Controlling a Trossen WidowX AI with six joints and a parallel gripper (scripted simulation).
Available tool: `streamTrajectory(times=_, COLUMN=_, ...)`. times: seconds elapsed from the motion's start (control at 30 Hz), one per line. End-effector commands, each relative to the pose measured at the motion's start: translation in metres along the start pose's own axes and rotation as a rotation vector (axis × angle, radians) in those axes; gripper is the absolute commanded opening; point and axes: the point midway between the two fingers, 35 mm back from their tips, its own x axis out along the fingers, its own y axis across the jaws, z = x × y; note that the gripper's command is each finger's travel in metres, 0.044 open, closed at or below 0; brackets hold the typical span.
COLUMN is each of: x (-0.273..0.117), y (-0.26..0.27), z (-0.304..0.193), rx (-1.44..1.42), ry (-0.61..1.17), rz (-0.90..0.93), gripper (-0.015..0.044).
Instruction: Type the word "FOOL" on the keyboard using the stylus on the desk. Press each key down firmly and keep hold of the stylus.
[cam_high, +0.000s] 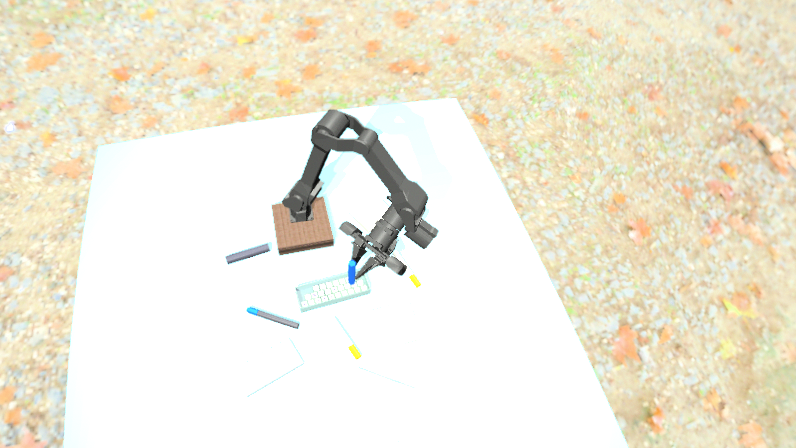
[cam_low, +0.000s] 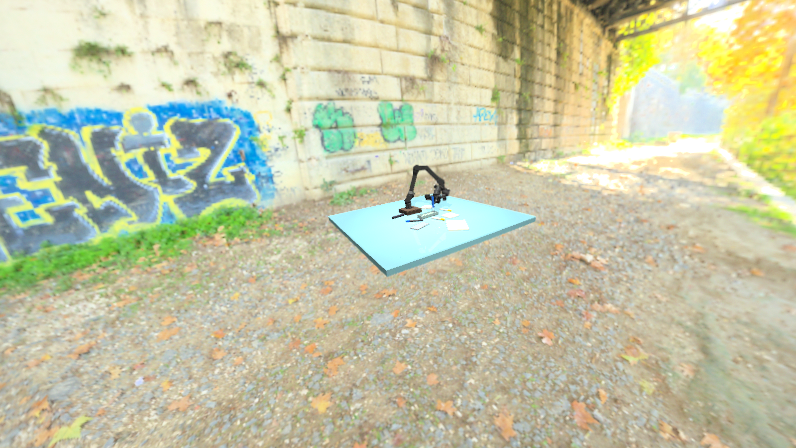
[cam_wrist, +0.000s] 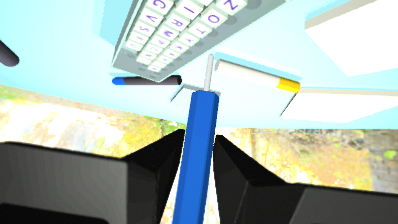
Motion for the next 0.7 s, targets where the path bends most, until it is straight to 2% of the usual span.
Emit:
streamTrajectory(times=0.0, x=0.0057, y=0.0017, z=0.0093, rx=-0.008, ry=0.001, rz=0.004, gripper=0.0000)
streamTrajectory(times=0.23, x=0.0057, y=0.0017, z=0.0093, rx=-0.008, ry=0.001, rz=0.004, gripper=0.0000)
streamTrajectory(times=0.33, x=0.0069, y=0.0013, z=0.0113, rx=-0.008, ry=0.001, rz=0.004, gripper=0.0079)
streamTrajectory(times=0.67, x=0.0083, y=0.0011, z=0.0137, rx=-0.008, ry=0.001, rz=0.004, gripper=0.0081)
